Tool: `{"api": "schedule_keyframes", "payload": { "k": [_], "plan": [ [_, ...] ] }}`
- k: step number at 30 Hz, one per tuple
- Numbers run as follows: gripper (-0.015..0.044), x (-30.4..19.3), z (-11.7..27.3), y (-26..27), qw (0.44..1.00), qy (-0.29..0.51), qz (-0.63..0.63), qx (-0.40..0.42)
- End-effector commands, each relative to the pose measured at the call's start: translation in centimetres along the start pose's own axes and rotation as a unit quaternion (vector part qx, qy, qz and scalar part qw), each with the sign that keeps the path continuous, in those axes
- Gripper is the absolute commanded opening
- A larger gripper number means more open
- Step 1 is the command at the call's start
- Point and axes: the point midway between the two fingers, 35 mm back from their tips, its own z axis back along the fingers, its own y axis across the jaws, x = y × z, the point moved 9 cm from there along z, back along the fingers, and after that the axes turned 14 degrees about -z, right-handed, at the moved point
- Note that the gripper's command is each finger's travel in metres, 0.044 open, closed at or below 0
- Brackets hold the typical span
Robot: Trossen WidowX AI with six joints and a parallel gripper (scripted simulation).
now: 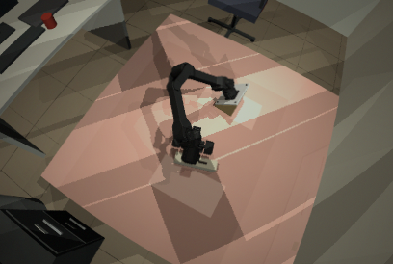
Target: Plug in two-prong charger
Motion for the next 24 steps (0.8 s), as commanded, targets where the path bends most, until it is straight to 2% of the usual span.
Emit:
{"api": "schedule_keyframes", "payload": {
  "k": [1, 24],
  "plan": [
    [0.0, 0.14, 0.1, 0.11, 1.0, 0.0, -0.001, 0.003],
    [0.0, 0.37, 0.12, 0.18, 1.0, 0.0, -0.002, 0.003]
  ]
}}
